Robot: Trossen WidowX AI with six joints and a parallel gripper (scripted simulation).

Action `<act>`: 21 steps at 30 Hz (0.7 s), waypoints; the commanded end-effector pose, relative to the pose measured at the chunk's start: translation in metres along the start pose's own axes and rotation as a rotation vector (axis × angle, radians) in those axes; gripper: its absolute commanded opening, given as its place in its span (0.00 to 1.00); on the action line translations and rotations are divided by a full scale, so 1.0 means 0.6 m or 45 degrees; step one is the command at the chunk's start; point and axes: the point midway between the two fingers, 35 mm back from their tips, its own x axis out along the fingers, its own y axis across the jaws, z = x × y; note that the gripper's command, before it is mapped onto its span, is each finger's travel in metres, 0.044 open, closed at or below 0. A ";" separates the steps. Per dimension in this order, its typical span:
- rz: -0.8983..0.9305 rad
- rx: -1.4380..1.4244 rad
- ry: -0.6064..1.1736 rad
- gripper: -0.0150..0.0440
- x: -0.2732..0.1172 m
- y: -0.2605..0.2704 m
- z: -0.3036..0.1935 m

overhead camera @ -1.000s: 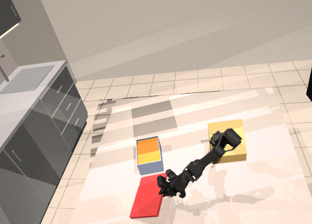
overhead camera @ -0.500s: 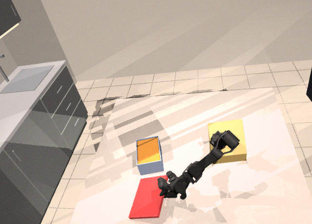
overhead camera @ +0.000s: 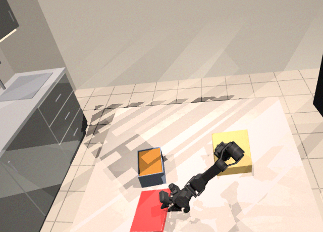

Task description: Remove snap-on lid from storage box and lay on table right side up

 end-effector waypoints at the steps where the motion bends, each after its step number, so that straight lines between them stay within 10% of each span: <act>1: 0.001 -0.004 0.006 0.72 -0.001 0.003 -0.004; 8: 0.000 -0.004 0.006 0.99 -0.014 -0.012 0.001; 21: -0.001 -0.003 0.005 1.00 -0.047 -0.040 0.001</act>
